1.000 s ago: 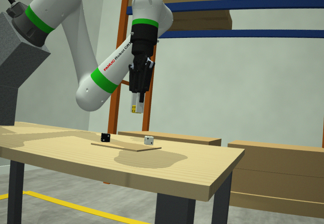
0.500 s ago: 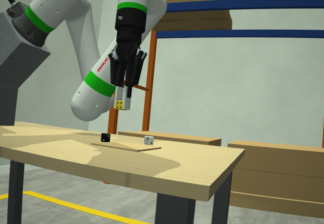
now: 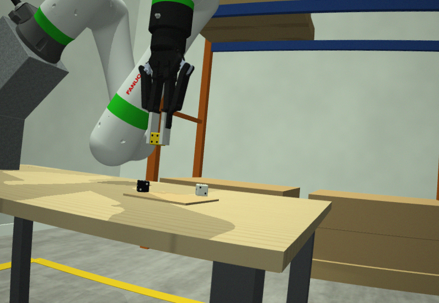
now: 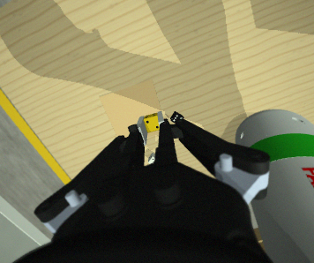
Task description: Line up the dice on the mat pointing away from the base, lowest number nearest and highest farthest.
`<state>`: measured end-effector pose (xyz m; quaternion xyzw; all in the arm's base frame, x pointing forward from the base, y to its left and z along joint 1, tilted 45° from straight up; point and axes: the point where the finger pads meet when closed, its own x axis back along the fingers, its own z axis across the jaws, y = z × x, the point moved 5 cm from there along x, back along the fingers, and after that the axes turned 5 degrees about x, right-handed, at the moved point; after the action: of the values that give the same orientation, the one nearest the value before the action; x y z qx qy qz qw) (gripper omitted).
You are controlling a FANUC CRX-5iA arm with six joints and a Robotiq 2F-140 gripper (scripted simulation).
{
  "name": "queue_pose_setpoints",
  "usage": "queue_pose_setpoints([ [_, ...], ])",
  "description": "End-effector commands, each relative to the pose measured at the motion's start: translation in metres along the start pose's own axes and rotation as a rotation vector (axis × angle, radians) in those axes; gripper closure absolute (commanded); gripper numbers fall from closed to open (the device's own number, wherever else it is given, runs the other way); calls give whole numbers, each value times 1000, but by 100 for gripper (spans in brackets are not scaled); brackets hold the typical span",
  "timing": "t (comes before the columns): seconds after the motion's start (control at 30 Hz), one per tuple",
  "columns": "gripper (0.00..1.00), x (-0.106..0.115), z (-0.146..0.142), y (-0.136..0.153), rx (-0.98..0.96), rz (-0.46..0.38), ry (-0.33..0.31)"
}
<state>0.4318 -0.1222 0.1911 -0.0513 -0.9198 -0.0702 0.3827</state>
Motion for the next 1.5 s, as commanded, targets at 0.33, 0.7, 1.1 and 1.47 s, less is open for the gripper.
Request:
queue_pose_setpoints([
  [0.33,87,-22,0,0,0,0,0],
  [0.7,87,-64,0,0,0,0,0],
  [1.1,87,-95,0,-1,0,0,0],
  [1.47,87,-96,0,-1,0,0,0],
])
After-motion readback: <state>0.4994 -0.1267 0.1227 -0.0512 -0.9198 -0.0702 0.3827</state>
